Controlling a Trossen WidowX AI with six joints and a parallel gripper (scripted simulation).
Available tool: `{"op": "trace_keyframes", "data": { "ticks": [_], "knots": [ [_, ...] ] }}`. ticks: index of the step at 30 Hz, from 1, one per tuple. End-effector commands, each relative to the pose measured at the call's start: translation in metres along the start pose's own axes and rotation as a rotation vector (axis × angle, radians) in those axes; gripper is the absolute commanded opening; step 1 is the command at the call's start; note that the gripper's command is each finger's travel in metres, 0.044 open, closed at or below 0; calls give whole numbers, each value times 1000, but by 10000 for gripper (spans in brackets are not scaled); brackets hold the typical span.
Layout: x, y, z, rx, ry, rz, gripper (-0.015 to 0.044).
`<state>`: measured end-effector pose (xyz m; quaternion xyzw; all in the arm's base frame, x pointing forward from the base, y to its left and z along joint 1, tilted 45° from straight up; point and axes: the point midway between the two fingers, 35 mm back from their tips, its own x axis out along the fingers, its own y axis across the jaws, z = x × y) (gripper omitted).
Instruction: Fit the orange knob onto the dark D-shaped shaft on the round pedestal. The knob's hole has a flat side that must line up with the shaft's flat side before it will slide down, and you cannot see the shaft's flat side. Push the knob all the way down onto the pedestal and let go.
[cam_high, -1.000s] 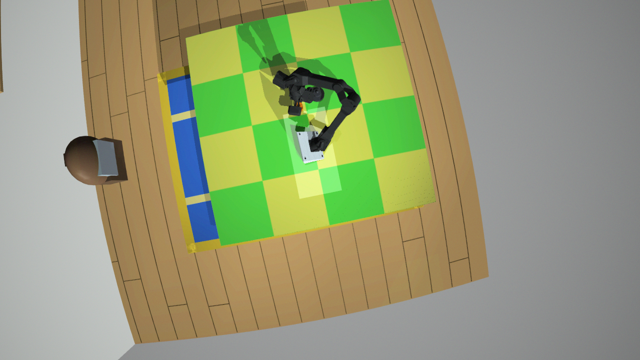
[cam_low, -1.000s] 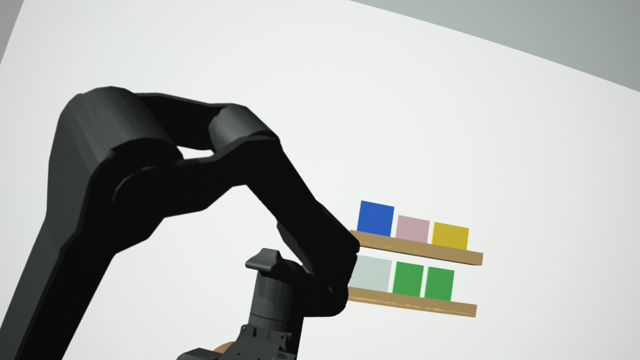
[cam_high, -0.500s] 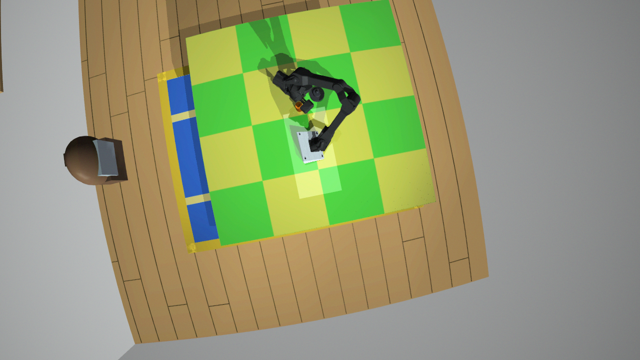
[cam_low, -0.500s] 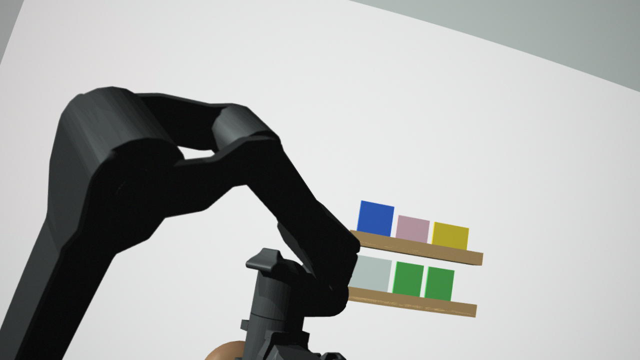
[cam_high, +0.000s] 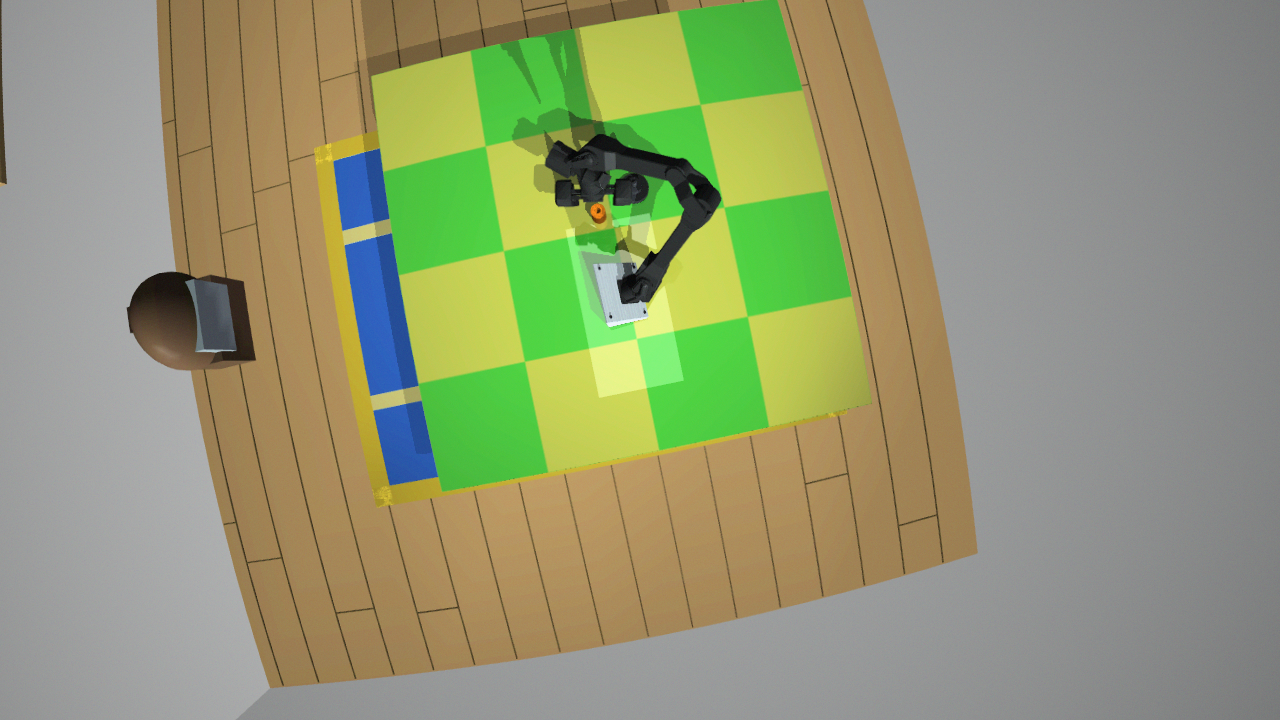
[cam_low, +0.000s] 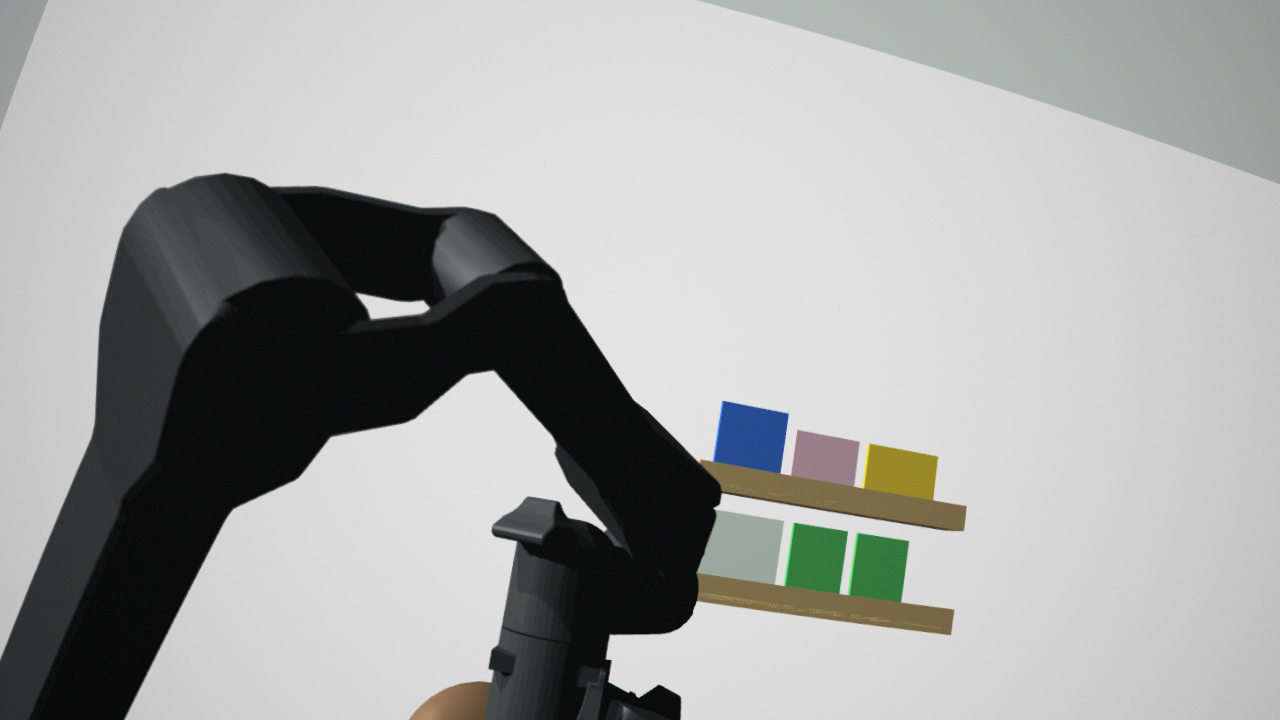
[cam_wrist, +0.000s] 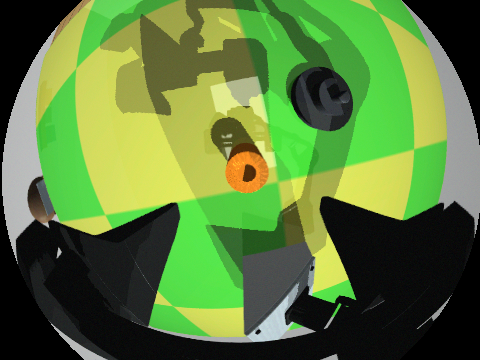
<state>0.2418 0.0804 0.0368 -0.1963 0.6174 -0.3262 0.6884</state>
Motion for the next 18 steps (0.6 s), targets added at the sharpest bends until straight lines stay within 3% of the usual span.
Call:
{"op": "trace_keyframes", "data": {
  "ticks": [1, 18],
  "knots": [
    [0, 0, 1, -62, -3, -1, 440],
    [48, 0, 1, -62, -4, -2, 440]
  ]
}}
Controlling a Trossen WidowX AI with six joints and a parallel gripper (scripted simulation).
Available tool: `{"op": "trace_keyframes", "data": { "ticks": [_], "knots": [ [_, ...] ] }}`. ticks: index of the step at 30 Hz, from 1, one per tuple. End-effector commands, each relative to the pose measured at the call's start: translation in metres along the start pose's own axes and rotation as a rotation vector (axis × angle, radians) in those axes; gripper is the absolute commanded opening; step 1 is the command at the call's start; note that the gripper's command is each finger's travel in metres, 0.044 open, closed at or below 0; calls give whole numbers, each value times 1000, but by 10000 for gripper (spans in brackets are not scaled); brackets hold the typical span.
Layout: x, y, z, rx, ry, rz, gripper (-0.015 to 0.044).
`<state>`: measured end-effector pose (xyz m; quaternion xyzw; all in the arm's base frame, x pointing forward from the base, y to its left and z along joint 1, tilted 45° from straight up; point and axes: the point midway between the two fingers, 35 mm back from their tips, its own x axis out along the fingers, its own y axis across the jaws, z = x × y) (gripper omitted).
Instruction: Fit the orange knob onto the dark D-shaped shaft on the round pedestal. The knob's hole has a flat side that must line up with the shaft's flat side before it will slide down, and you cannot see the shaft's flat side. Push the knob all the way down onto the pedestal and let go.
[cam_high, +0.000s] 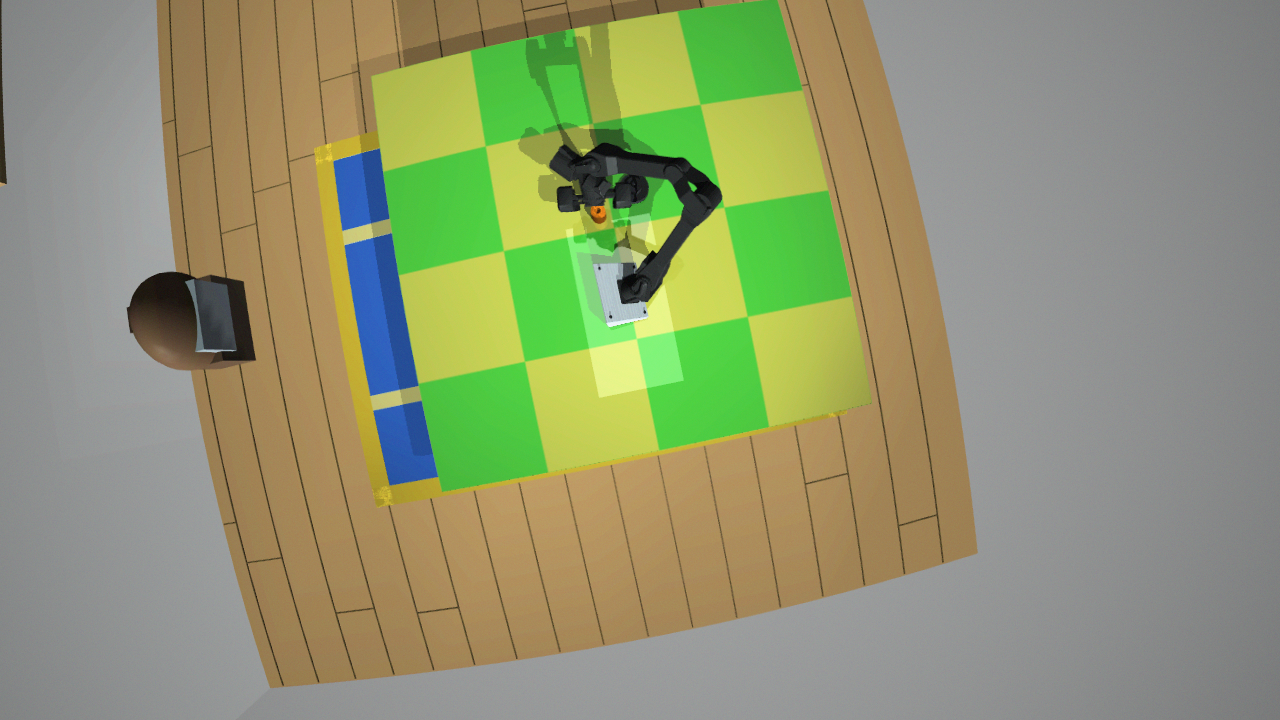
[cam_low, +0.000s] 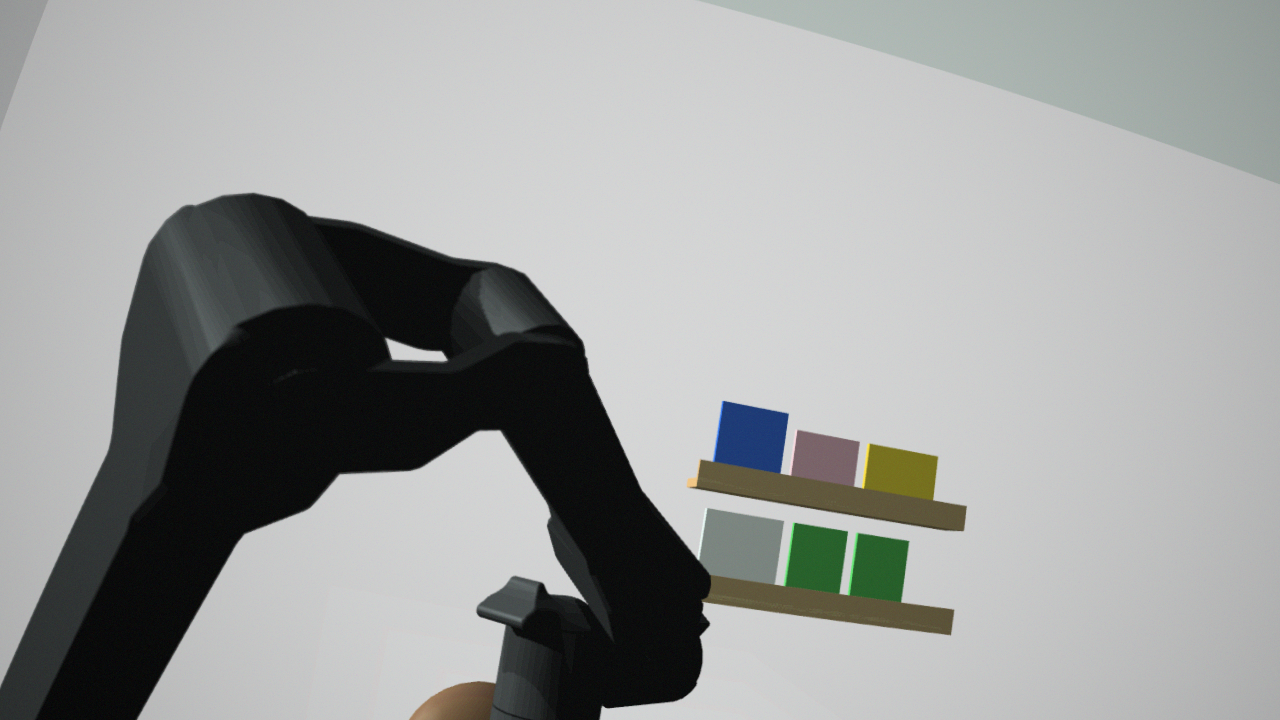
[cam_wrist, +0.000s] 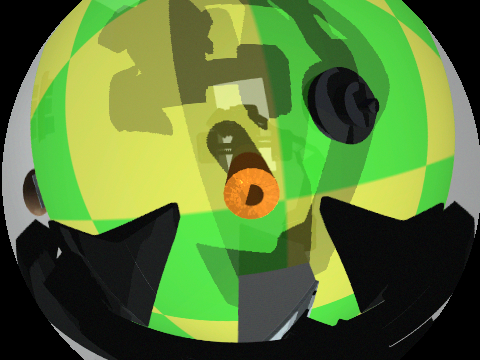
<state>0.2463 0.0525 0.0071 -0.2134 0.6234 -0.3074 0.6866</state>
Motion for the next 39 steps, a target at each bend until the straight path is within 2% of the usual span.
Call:
{"op": "trace_keyframes", "data": {
  "ticks": [1, 39],
  "knots": [
    [8, -1, -3, -10, 4, -8, 440],
    [67, -2, -2, -10, 3, -9, 440]
  ]
}}
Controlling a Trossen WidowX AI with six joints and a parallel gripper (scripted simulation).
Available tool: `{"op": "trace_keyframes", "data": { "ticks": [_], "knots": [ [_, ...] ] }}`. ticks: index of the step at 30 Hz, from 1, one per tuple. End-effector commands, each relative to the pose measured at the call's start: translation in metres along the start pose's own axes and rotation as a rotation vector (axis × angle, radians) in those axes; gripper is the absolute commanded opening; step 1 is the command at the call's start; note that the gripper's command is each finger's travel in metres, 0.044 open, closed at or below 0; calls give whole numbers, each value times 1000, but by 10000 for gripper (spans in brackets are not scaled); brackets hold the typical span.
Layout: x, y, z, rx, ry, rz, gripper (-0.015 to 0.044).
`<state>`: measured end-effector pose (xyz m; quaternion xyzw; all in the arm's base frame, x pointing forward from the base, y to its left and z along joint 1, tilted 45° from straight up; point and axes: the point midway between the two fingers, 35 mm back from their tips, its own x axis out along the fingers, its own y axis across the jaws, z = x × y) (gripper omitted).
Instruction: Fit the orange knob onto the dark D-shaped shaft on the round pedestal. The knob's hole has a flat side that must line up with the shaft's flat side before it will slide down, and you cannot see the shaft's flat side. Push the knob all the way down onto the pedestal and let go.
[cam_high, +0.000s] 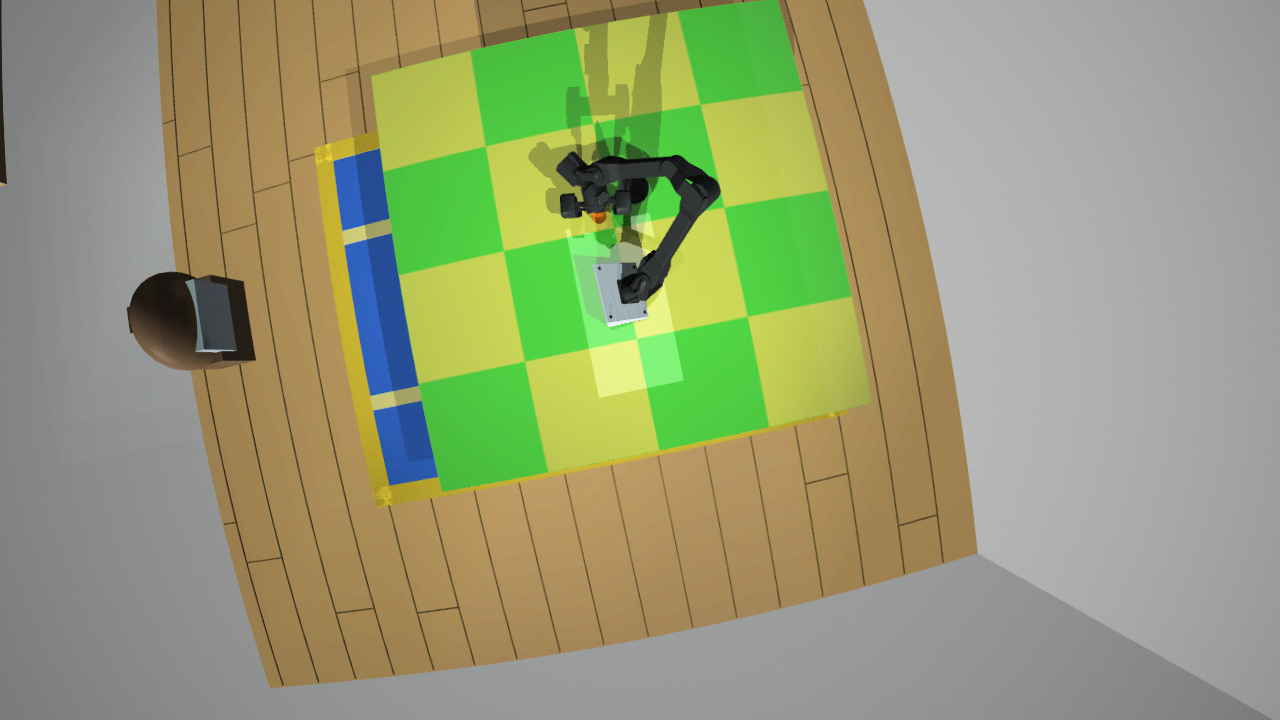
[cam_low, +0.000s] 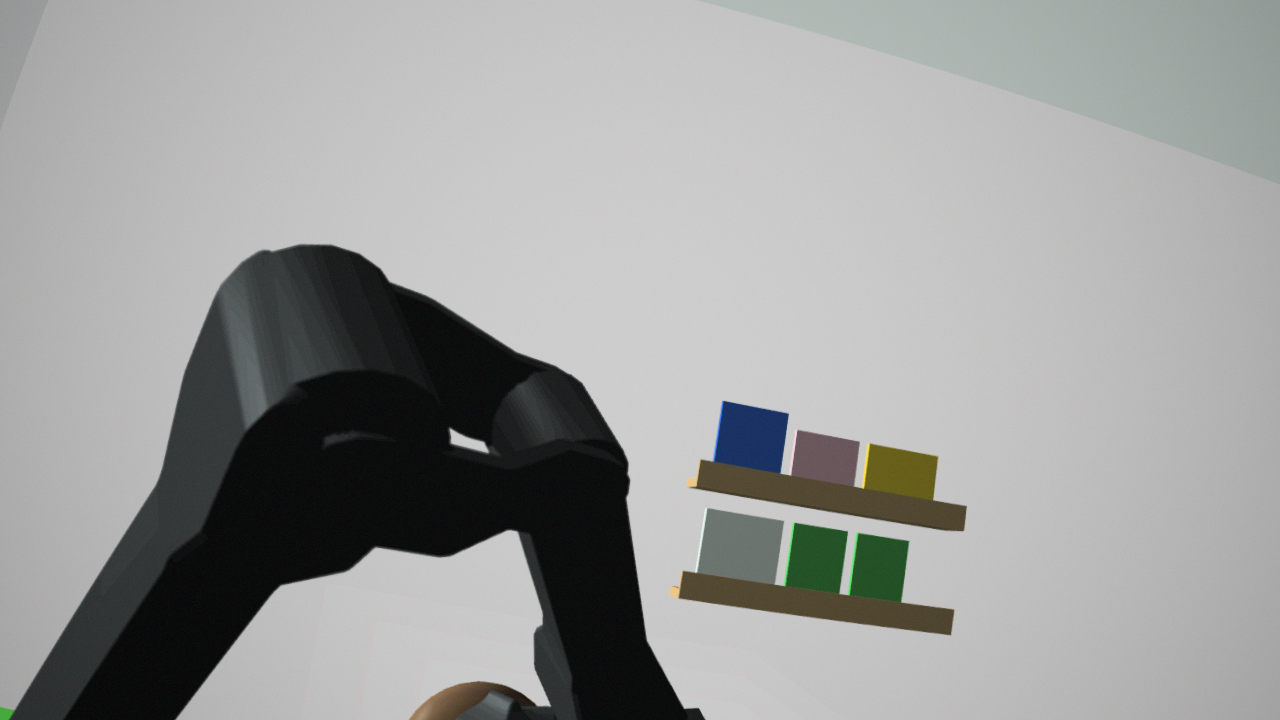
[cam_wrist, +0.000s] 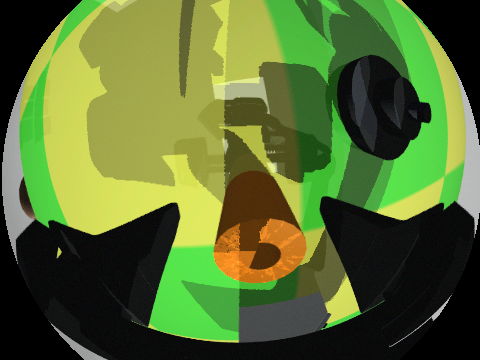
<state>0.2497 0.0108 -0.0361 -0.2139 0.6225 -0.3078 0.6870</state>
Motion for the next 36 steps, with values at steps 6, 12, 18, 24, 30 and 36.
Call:
{"op": "trace_keyframes", "data": {
  "ticks": [6, 12, 18, 24, 30, 36],
  "knots": [
    [15, -2, -4, -10, 5, -10, 440],
    [15, -3, -4, -10, 5, -10, 309],
    [15, -3, -4, -10, 5, -10, 171],
    [15, -3, -4, -10, 5, -10, 111],
    [-9, 3, 1, -12, 5, -2, 0],
    [-44, 8, 4, -13, 5, 4, 0]
  ]
}}
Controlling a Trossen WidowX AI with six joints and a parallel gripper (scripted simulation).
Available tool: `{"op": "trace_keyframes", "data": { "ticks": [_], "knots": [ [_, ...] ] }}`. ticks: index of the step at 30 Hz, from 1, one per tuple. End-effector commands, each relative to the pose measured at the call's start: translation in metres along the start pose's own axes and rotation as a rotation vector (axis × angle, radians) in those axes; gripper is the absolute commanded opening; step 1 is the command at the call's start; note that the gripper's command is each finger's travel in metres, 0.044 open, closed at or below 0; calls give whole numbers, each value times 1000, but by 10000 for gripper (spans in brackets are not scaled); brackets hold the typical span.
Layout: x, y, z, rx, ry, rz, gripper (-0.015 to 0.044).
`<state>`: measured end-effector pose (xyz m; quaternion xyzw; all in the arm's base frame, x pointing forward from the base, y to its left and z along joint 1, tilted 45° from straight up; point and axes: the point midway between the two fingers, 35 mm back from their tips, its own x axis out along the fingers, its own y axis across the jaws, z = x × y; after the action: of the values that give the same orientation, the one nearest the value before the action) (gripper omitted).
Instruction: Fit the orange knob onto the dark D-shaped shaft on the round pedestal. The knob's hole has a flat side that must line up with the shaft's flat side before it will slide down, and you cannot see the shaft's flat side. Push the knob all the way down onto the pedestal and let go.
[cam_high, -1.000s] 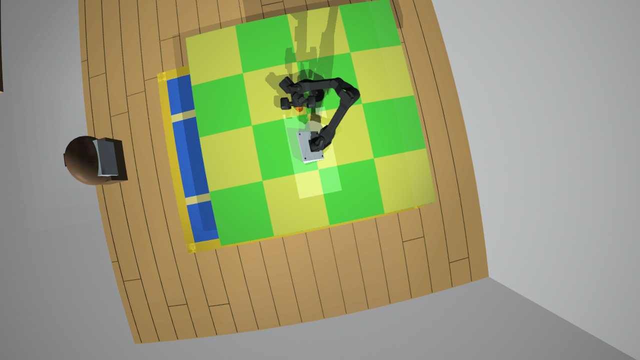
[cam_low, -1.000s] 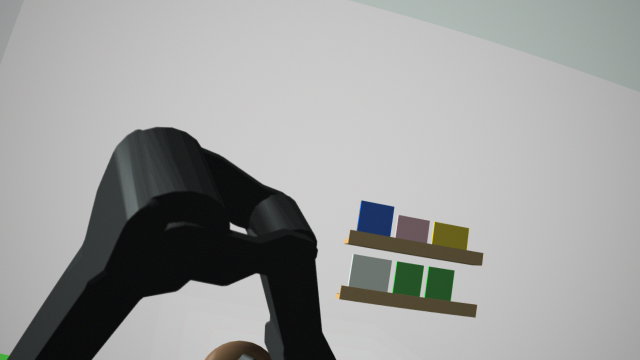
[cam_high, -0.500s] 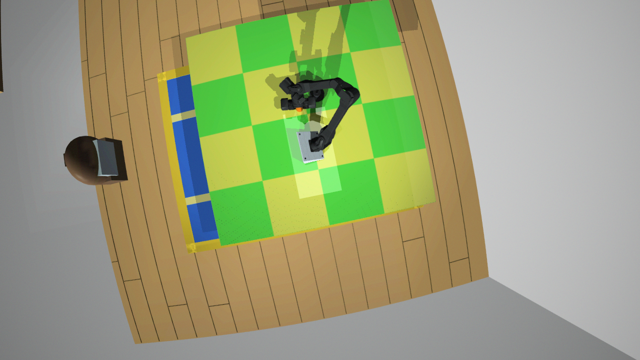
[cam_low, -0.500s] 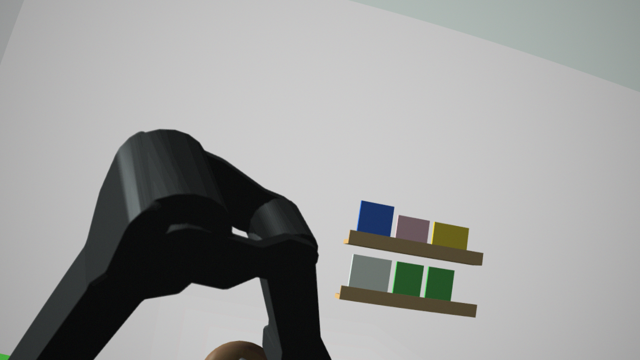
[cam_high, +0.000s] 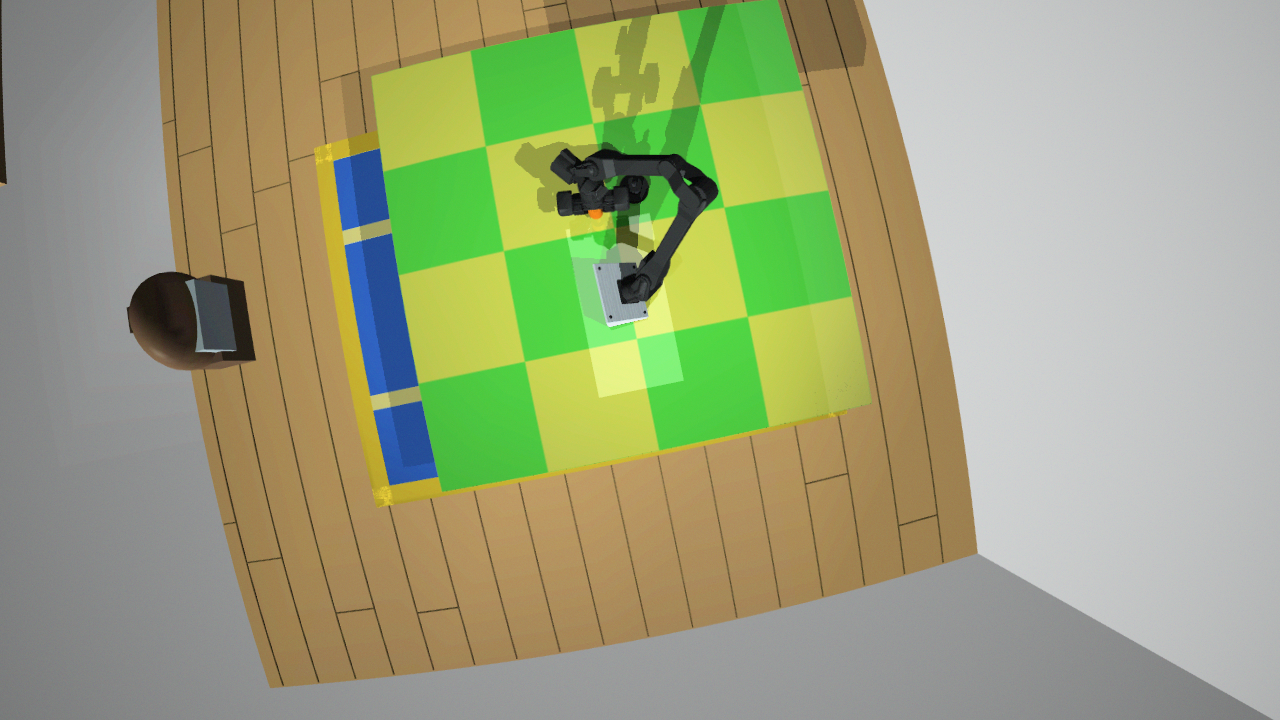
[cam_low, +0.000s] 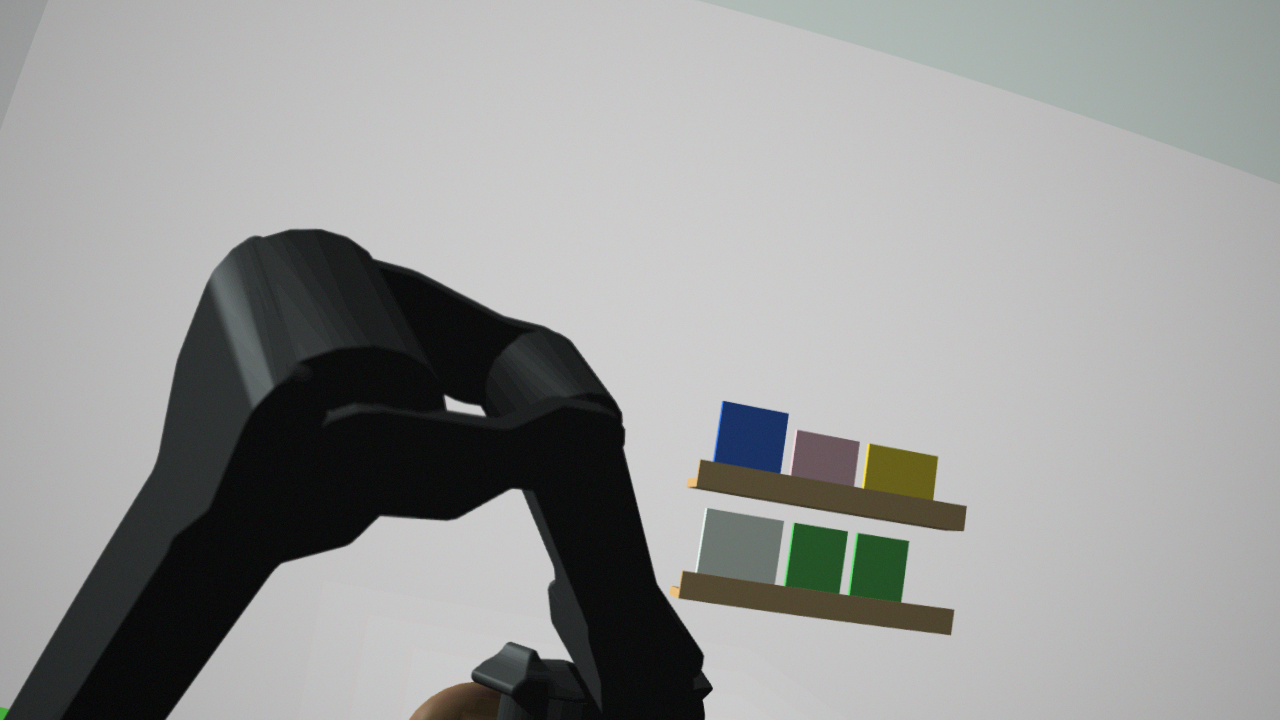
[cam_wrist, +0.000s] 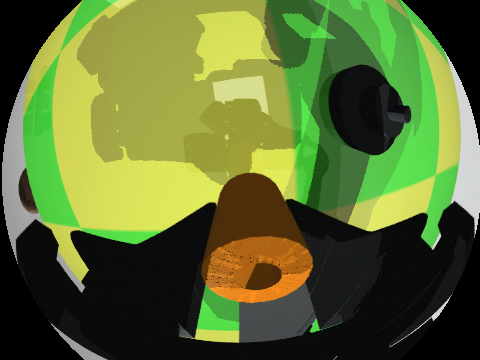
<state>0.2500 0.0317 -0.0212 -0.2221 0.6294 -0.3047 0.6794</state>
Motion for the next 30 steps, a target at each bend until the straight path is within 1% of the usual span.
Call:
{"op": "trace_keyframes", "data": {
  "ticks": [1, 14, 20, 30],
  "knots": [
    [-24, 4, 4, 10, -7, 12, 0],
    [-99, 1, -5, 11, -5, 4, 0],
    [-100, 0, -4, 16, -3, 3, 0],
    [-92, -19, 10, 45, 10, 10, 0]
  ]
}}
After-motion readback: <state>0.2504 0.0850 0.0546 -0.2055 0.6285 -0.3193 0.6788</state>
